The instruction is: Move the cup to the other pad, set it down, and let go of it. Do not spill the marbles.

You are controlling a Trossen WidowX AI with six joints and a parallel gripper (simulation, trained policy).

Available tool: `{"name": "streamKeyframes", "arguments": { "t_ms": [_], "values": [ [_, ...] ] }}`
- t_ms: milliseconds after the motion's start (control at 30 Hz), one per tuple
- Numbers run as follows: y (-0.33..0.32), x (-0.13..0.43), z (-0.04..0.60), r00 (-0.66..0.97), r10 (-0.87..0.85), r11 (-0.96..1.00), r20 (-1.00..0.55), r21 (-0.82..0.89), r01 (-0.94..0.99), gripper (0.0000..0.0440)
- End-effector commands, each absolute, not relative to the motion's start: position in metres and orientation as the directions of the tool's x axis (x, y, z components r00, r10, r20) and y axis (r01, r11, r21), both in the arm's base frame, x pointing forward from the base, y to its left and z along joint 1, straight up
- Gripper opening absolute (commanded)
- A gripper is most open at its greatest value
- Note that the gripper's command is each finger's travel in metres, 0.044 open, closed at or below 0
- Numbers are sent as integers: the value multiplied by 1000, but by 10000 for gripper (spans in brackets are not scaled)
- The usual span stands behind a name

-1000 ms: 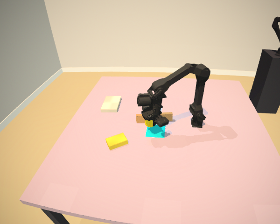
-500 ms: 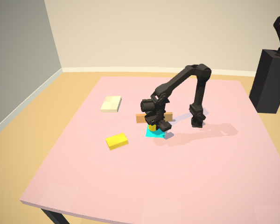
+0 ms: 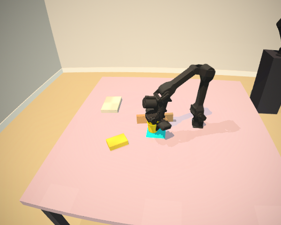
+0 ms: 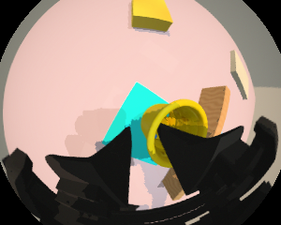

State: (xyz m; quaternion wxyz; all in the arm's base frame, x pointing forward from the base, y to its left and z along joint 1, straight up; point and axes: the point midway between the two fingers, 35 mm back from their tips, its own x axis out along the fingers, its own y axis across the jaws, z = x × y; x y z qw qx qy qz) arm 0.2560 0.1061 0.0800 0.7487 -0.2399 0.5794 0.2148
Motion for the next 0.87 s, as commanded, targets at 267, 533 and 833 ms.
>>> {"name": "streamKeyframes", "arguments": {
  "t_ms": [267,533,833],
  "values": [
    [104,246,99,269,100,810,-958,-79,-582,192],
    [103,243,120,315,135,823,-939,-70,-563,232],
    [99,246,151,383,164,840,-909,-75,-538,378]
  ]
}}
